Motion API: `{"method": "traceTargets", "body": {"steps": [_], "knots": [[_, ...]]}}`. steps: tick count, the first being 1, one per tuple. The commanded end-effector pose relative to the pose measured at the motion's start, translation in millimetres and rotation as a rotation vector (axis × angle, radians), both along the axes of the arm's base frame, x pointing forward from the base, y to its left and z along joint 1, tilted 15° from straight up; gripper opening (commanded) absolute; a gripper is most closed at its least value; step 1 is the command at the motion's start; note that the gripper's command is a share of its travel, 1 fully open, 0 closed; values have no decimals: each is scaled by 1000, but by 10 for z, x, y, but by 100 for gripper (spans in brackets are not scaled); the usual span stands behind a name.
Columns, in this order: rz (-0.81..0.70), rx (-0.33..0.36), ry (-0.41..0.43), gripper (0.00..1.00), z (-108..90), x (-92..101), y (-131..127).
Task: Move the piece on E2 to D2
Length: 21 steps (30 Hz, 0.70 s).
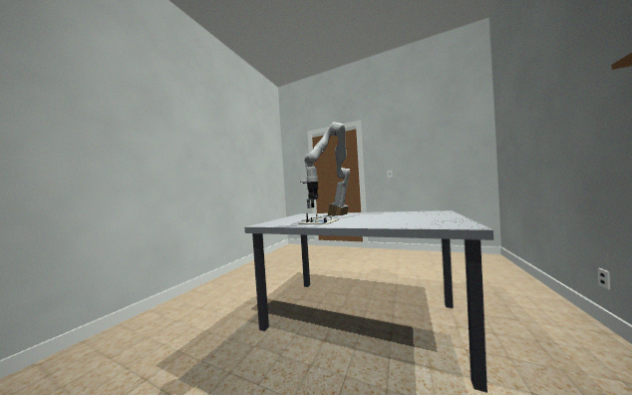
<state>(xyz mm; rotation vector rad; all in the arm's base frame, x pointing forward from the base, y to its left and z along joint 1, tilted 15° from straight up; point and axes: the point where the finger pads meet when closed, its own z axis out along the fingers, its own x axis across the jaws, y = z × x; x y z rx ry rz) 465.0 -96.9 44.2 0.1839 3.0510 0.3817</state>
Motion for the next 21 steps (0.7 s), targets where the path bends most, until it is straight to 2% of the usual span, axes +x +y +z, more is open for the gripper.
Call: {"method": "traceTargets", "body": {"steps": [1, 6, 12, 14, 21], "knots": [[-1, -1, -2, 100, 8, 5, -5], [-1, -1, -2, 100, 36, 3, -12], [-1, -1, -2, 100, 213, -11, -56], [-1, -1, -2, 100, 213, -11, -56], [-1, -1, -2, 100, 535, -37, -136]]}}
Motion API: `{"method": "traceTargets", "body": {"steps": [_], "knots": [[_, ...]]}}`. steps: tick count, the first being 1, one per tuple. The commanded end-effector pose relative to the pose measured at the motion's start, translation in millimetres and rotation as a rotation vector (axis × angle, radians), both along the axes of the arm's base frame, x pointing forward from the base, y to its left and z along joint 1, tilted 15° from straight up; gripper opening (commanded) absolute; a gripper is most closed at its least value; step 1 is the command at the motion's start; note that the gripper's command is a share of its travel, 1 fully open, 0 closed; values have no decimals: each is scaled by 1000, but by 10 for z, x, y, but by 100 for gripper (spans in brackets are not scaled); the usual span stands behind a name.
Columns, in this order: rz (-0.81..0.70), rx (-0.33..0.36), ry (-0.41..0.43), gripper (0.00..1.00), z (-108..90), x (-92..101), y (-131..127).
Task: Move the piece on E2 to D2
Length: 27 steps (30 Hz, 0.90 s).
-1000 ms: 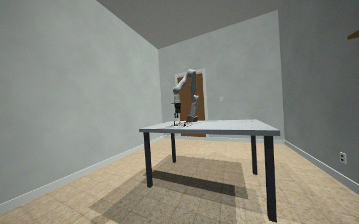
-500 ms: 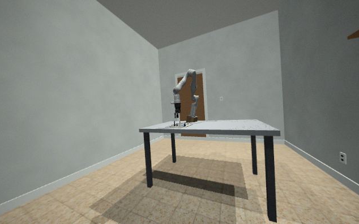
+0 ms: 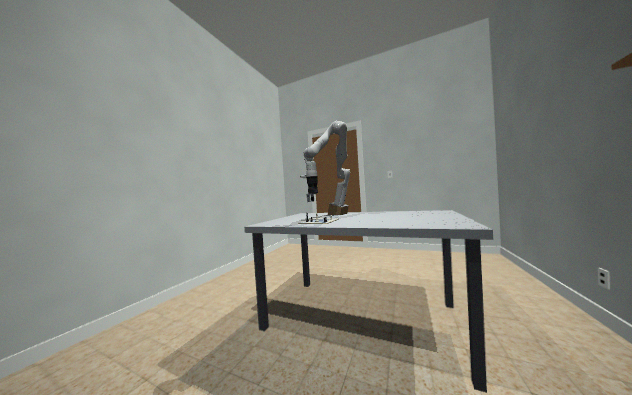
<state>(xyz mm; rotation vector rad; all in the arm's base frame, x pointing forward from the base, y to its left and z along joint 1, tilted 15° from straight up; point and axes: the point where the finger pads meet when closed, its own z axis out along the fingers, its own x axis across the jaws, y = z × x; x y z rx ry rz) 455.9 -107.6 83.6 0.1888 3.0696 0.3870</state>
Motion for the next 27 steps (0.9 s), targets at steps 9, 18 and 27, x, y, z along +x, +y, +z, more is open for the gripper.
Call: {"method": "traceTargets", "body": {"steps": [9, 18, 27], "knots": [[-1, -4, -21, 100, 363, 36, -84], [-1, -4, -21, 100, 377, 35, -88], [-1, -4, -21, 100, 377, 35, -88]]}}
